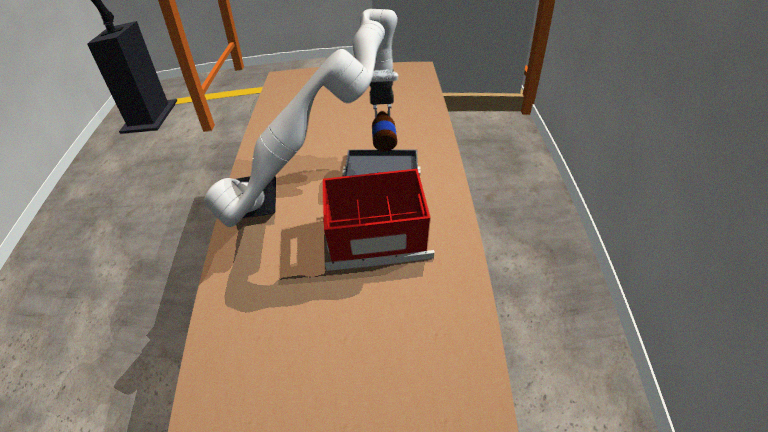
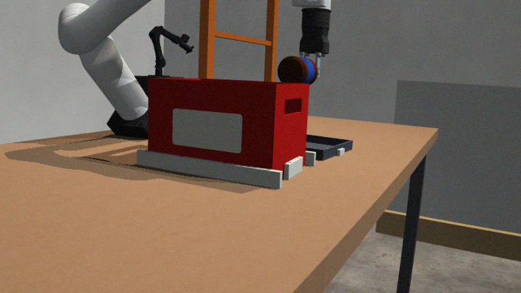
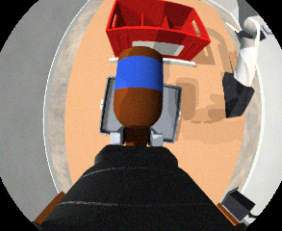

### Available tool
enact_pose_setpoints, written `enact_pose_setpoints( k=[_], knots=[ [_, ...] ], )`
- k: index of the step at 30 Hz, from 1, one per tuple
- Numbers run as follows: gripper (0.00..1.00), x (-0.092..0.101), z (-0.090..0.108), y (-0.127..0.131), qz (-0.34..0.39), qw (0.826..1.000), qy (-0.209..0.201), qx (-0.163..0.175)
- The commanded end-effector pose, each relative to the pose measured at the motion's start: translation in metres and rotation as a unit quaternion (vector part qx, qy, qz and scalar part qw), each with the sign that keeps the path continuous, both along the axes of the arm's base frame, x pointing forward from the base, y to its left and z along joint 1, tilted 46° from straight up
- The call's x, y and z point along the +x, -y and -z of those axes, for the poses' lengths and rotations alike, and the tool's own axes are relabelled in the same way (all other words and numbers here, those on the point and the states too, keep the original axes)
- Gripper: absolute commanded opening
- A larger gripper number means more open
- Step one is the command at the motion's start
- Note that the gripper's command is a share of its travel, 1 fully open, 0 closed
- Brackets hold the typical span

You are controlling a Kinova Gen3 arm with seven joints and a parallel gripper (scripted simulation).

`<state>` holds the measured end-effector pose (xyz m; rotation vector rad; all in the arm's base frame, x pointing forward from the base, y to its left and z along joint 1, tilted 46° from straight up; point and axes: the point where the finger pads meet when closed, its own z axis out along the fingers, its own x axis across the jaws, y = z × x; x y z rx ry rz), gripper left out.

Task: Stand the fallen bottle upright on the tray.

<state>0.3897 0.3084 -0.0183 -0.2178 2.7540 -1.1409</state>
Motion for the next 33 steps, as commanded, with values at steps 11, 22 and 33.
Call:
enact_pose_setpoints(
  k=[11,22,33],
  knots=[
    [0.00,-0.0001,-0.0008,-0.0012,-0.001,1.000,0.000,0.001],
    [0.00,-0.0001,-0.0008,-0.0012,0.000,1.000,0.001,0.001],
    [0.00,-0.0002,-0.0009,-0.0010,0.023,0.999,0.024,0.008]
  ],
)
